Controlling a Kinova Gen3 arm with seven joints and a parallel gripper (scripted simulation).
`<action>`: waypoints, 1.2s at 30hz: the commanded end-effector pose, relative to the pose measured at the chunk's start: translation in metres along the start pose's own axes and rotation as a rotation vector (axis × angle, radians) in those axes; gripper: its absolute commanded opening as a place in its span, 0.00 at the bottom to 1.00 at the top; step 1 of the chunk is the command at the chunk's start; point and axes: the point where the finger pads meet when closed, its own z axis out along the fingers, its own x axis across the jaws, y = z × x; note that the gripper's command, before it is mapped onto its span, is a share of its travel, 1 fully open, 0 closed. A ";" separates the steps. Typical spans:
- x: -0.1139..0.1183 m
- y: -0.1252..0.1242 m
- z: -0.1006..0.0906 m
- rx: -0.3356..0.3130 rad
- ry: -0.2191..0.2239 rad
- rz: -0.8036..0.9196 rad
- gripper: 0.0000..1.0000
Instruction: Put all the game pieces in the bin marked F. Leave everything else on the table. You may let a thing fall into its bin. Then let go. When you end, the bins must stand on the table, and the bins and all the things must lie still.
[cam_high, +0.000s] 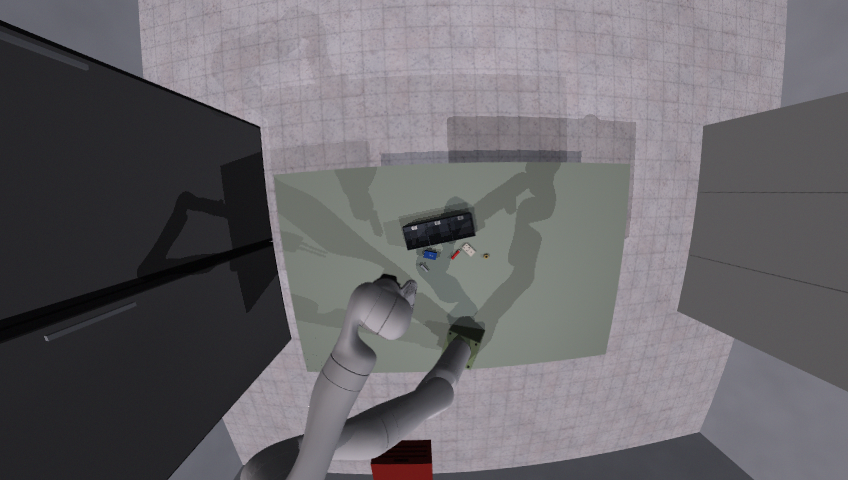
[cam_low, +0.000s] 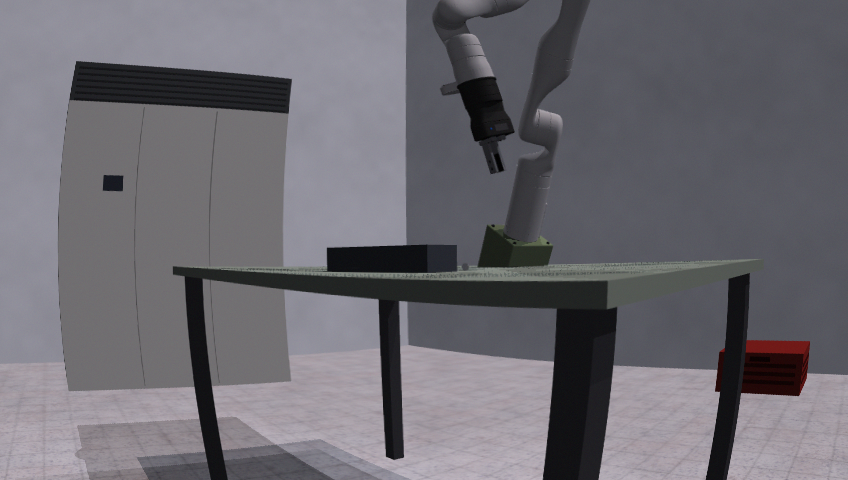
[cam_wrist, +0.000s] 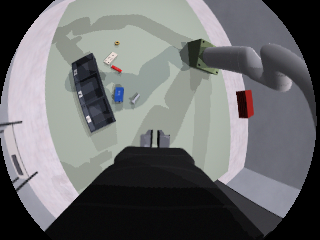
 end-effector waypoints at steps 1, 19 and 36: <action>-0.011 -0.017 -0.003 0.008 -0.021 0.092 0.31; -0.048 -0.087 -0.023 -0.013 -0.126 0.579 0.31; -0.071 -0.159 -0.044 -0.079 -0.220 1.060 0.31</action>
